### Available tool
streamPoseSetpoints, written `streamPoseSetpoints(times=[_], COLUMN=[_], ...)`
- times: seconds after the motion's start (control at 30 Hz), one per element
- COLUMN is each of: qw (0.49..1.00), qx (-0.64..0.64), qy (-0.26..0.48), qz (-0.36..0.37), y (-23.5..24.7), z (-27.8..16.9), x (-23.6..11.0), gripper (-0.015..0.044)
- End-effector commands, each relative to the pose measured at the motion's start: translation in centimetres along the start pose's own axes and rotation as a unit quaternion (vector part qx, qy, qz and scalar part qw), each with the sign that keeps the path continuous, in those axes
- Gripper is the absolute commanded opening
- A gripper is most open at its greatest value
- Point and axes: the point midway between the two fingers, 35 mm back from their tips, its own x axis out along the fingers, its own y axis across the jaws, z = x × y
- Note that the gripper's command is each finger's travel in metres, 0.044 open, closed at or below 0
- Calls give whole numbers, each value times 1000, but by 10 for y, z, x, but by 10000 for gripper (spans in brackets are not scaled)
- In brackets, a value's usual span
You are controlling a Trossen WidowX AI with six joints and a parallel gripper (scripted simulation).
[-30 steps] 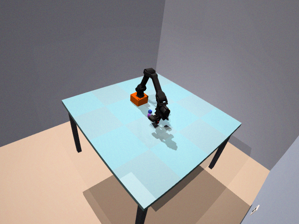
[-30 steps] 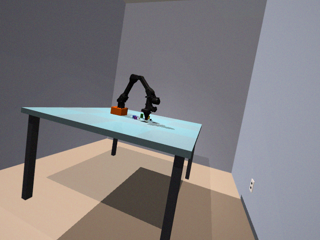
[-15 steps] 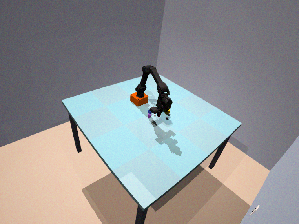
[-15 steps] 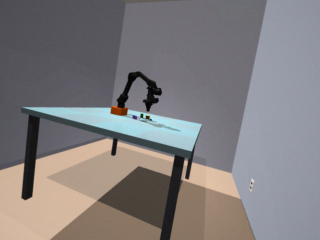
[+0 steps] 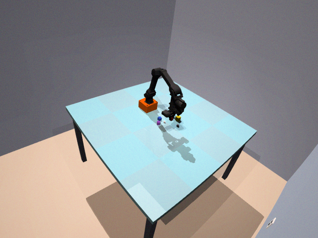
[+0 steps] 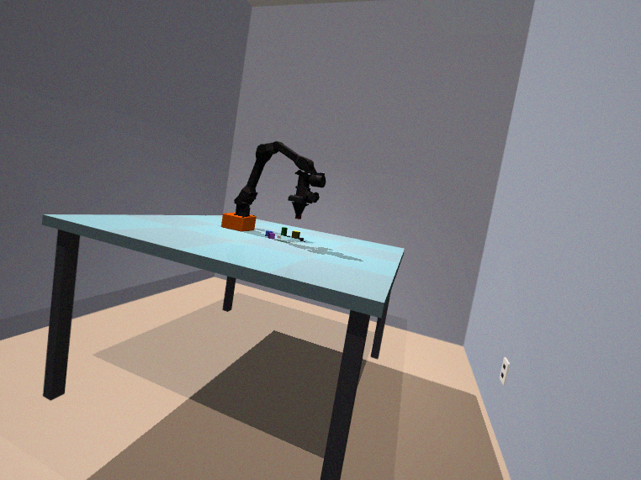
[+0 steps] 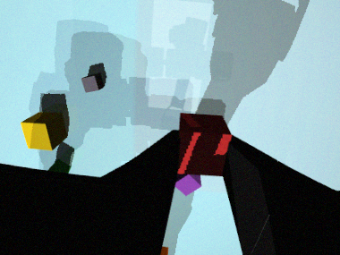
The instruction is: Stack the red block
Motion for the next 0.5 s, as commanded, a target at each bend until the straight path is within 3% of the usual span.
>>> streamPoseSetpoints(times=[0.0,0.47], qw=[1000,1000], qx=[-1,6], qy=[0,0], qz=[0,0], y=[23,95], z=[-6,-43], x=[-2,-4], gripper=[0,0])
